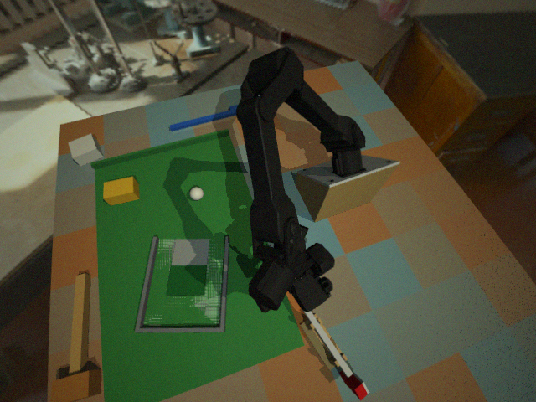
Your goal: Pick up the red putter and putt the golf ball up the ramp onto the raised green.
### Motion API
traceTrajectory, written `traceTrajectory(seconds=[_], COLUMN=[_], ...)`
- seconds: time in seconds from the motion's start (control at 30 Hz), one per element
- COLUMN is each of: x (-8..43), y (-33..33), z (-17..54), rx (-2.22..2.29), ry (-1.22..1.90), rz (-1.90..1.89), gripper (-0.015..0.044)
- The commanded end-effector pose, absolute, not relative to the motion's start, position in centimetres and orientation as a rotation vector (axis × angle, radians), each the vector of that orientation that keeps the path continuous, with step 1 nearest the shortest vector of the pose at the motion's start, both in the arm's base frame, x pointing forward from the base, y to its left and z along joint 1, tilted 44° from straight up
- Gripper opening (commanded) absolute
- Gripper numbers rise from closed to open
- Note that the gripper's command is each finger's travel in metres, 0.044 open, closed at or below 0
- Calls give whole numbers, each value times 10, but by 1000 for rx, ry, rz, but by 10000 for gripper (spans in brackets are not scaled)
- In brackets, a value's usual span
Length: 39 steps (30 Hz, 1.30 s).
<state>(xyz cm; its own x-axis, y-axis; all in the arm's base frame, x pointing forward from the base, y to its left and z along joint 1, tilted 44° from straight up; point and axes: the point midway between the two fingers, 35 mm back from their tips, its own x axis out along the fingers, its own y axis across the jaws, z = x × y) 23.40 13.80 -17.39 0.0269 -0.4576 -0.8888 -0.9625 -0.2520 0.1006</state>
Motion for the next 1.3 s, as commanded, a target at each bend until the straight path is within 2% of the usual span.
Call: traceTrajectory(seconds=[0.0, 1.07, 1.27], x=[232, 237, 237], y=[124, 92, 95], z=[-186, -221, -218], rx=[-1764, -1766, -1758], ry=[1462, 1464, 1463], rz=[1184, 1182, 1177], gripper=[440, 440, 282])
